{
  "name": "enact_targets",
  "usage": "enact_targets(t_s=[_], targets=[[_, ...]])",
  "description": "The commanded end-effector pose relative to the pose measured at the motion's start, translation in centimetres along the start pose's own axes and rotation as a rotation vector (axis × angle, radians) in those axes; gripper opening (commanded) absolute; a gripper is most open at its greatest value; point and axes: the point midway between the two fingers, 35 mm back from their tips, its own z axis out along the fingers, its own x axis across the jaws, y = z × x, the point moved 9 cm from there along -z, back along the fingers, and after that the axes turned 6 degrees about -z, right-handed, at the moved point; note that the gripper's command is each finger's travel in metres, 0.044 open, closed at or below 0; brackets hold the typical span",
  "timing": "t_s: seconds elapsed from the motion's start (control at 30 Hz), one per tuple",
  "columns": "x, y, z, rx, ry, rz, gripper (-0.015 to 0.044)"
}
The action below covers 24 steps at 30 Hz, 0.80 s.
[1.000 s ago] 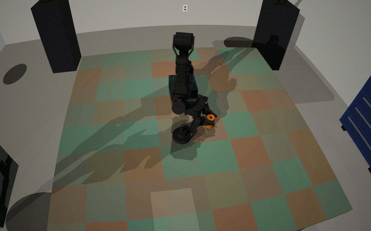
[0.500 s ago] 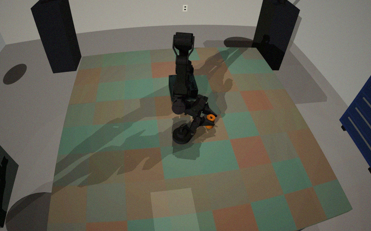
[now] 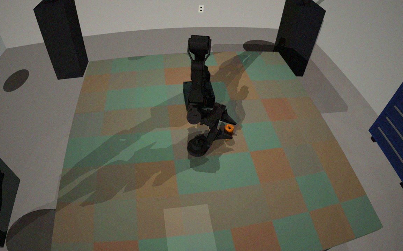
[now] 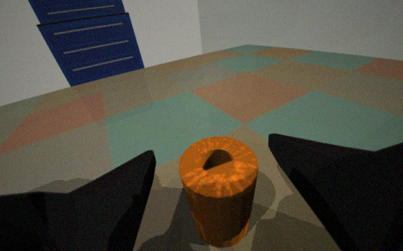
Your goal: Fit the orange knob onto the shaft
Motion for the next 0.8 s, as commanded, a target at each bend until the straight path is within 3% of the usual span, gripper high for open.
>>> enact_targets(t_s=[0.0,0.17,0.6,0.67,0.77], targets=[[0.0,0.0,0.0,-0.003,0.001,0.003,0.044],[-0.2,0.4,-0.1,-0.003,0.001,0.002,0.044],[-0.9,7.7,-2.1,0.0,-0.001,-0.002,0.044],[-1.3,7.9,-1.7,0.045,0.003,0.021,0.044],[-2.7,9.0,0.3,0.251,0.024,0.099,0.044]])
